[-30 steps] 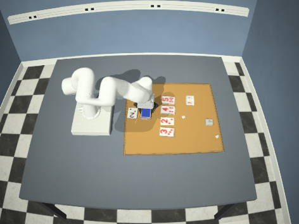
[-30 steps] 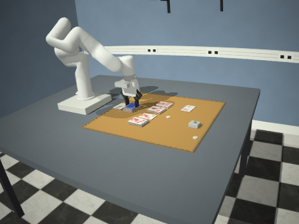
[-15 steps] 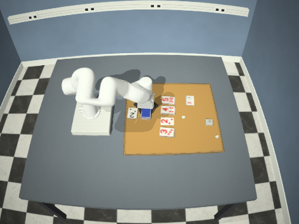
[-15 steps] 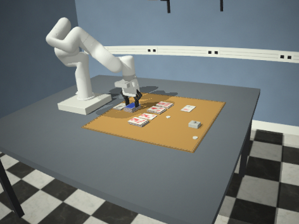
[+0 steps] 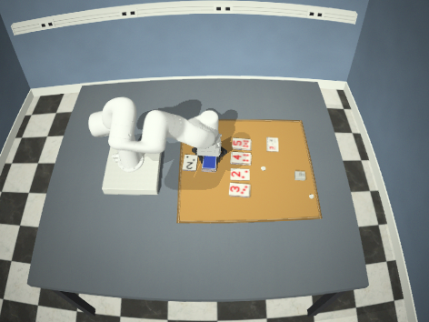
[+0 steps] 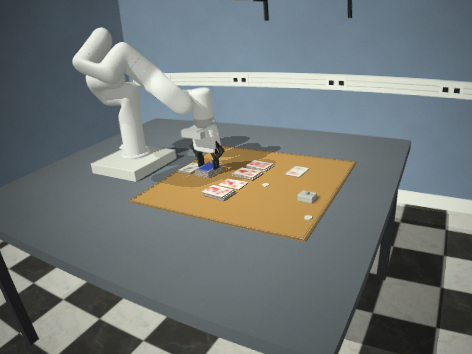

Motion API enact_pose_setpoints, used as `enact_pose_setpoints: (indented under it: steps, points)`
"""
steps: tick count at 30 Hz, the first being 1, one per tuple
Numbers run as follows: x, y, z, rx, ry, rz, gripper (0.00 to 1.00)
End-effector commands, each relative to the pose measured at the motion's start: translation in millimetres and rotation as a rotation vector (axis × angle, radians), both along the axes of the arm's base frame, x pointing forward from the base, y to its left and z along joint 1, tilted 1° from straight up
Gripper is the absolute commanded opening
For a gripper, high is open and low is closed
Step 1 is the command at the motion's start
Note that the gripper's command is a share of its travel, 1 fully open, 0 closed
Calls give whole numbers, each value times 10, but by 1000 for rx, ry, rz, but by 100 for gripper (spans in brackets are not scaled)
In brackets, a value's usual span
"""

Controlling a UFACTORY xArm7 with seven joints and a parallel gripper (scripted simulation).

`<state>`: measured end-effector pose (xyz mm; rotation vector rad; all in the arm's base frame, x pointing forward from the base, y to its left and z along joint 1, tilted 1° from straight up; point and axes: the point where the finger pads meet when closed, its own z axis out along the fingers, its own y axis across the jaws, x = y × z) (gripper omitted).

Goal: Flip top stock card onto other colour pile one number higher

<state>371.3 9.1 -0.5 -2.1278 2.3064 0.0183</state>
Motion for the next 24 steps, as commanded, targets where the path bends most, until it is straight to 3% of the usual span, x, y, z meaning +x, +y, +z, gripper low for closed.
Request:
enact_pose_setpoints:
  steps: [1, 24]
  points:
    - [12, 1, 9, 0, -3, 0, 74]
    - [12, 0, 129, 0, -3, 0, 74]
